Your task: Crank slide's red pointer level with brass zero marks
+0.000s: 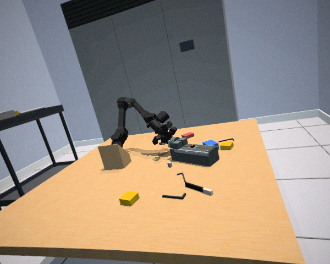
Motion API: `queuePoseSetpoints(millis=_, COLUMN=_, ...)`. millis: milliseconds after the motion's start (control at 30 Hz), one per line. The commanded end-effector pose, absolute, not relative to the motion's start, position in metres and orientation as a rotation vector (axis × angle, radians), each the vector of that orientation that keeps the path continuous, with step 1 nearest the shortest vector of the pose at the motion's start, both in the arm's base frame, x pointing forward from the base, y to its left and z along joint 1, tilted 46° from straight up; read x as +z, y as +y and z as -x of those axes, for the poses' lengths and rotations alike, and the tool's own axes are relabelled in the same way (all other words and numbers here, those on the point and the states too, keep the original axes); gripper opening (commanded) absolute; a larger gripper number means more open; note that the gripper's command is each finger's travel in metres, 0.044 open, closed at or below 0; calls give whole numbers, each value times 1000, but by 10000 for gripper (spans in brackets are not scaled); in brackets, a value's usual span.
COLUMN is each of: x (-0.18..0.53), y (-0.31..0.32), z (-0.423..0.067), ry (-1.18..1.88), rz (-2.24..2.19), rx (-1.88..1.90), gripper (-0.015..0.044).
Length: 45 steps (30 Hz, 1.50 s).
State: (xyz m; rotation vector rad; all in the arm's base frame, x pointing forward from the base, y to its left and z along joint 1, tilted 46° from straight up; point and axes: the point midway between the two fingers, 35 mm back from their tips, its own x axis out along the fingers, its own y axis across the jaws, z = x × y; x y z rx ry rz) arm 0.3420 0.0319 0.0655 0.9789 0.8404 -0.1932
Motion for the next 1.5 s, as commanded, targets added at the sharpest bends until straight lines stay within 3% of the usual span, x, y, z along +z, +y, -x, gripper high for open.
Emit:
queuePoseSetpoints(millis=0, x=58, y=38, z=-342, ry=850, rz=-976, rx=-186, gripper=0)
queuePoseSetpoints(millis=1467, x=30, y=38, z=-333, ry=851, rz=-976, rx=-186, gripper=0)
